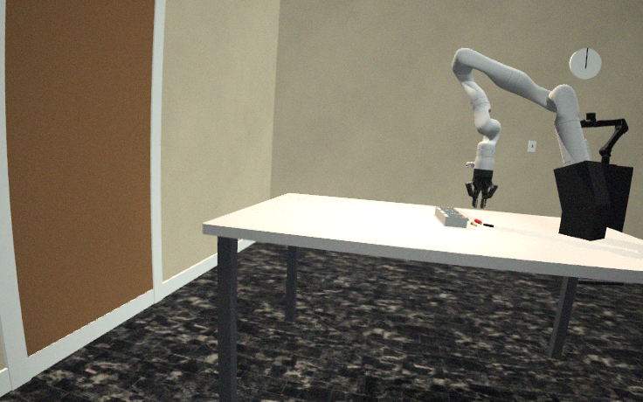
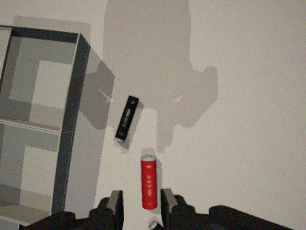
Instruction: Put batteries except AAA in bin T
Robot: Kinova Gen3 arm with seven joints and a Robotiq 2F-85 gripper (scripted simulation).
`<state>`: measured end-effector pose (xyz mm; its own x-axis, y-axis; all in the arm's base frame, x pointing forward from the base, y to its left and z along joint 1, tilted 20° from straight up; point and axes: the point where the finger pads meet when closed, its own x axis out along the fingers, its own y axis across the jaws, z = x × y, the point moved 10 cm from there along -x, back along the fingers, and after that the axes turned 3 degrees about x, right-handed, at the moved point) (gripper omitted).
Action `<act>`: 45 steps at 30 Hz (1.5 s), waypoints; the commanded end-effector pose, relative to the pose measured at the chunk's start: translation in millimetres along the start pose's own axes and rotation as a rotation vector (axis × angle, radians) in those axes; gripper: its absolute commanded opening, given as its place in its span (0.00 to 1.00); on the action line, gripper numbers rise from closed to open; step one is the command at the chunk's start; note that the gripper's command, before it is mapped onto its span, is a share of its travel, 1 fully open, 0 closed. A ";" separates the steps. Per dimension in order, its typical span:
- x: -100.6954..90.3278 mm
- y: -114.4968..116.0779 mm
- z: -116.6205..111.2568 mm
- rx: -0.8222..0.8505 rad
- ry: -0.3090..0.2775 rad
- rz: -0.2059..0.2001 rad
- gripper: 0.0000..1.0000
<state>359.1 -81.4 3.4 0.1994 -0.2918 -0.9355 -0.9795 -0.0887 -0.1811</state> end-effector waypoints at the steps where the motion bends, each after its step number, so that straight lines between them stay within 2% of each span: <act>1: 14.2 6.3 -0.7 0.005 -0.001 0.015 0.29; 10: 48.3 12.2 -0.8 0.005 -0.001 0.015 0.29; 30: 48.5 5.8 -0.2 0.005 -0.001 0.015 0.29; 39: 60.5 6.1 -0.3 0.005 -0.001 0.015 0.29; 45: 60.4 6.6 -0.3 0.005 -0.001 0.015 0.29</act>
<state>365.1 -99.9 -53.9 0.1851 -0.2925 -0.9382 -0.9824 -0.0798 -0.1689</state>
